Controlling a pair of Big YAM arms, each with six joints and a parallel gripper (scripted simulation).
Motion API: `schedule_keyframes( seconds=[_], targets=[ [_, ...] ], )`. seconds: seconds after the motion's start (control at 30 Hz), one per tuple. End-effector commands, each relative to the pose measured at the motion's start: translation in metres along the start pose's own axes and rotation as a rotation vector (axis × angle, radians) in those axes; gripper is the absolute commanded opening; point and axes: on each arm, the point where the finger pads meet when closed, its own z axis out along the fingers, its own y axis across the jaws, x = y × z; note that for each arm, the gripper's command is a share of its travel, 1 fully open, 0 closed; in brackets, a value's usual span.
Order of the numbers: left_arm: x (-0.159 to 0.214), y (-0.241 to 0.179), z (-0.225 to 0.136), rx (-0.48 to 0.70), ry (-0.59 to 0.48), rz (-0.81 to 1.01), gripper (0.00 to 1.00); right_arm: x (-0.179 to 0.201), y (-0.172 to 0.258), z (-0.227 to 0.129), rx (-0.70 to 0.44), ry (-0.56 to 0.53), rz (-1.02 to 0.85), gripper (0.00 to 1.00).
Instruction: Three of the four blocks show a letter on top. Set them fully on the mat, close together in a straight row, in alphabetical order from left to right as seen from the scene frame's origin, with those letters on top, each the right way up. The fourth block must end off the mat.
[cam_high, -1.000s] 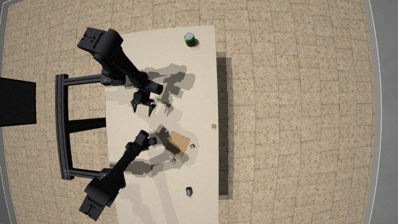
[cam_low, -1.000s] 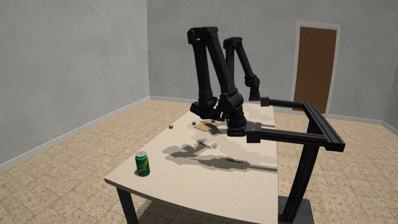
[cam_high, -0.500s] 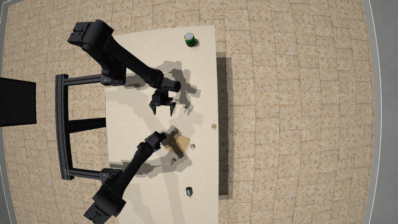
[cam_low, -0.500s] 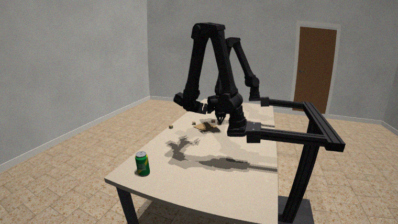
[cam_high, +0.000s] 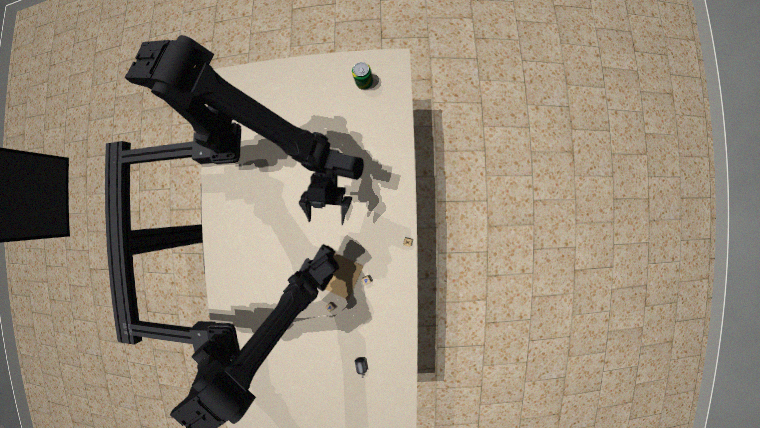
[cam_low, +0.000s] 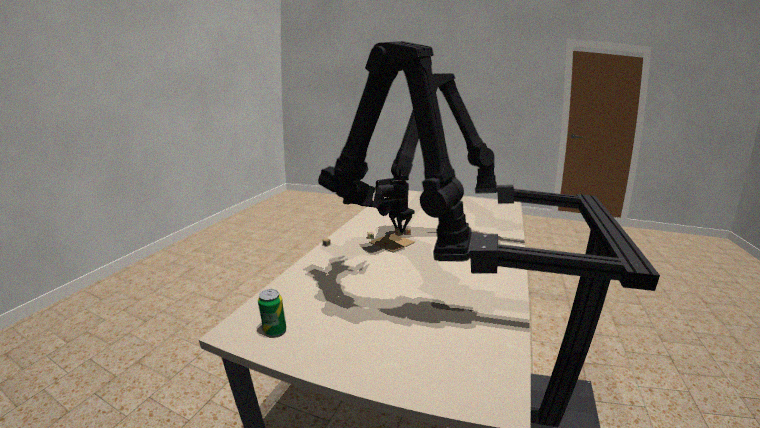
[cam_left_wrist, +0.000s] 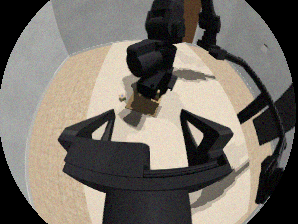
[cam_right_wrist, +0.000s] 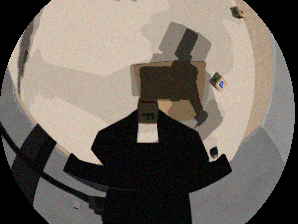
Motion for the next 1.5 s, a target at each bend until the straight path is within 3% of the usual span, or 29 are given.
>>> schedule_keyframes(
  seconds=[0.0, 0.37, 0.77, 0.97, 1.1, 1.17, 1.2, 1.23, 1.37, 1.4, 1.47],
  targets=[
    [-0.018, 0.021, 0.001, -0.005, -0.005, 0.055, 1.00, -0.031, -0.031, 0.003, -0.024, -0.002, -0.283, 0.20],
    [-0.018, 0.021, 0.001, -0.005, -0.005, 0.055, 1.00, -0.045, -0.042, 0.010, -0.018, -0.013, -0.296, 0.20],
    [-0.018, 0.021, 0.001, -0.005, -0.005, 0.055, 1.00, -0.051, -0.053, 0.050, -0.013, -0.017, -0.290, 0.20],
    [-0.018, 0.021, 0.001, -0.005, -0.005, 0.055, 1.00, -0.053, -0.039, 0.038, -0.012, -0.021, -0.302, 0.20],
    [-0.018, 0.021, 0.001, -0.005, -0.005, 0.055, 1.00, -0.050, -0.046, 0.058, -0.015, -0.016, -0.298, 0.20],
    [-0.018, 0.021, 0.001, -0.005, -0.005, 0.055, 1.00, -0.043, -0.046, 0.044, -0.015, -0.015, -0.297, 0.42],
    [-0.018, 0.021, 0.001, -0.005, -0.005, 0.055, 1.00, -0.043, -0.044, 0.036, -0.013, -0.019, -0.297, 0.50],
    [-0.018, 0.021, 0.001, -0.005, -0.005, 0.055, 1.00, -0.042, -0.041, 0.027, -0.013, -0.020, -0.298, 0.50],
    [-0.018, 0.021, 0.001, -0.005, -0.005, 0.055, 1.00, -0.043, -0.038, 0.002, -0.014, -0.018, -0.295, 0.95],
    [-0.018, 0.021, 0.001, -0.005, -0.005, 0.055, 1.00, -0.043, -0.038, -0.004, -0.014, -0.018, -0.295, 1.00],
    [-0.018, 0.021, 0.001, -0.005, -0.005, 0.055, 1.00, -0.043, -0.038, -0.004, -0.014, -0.018, -0.295, 1.00]
  ],
)
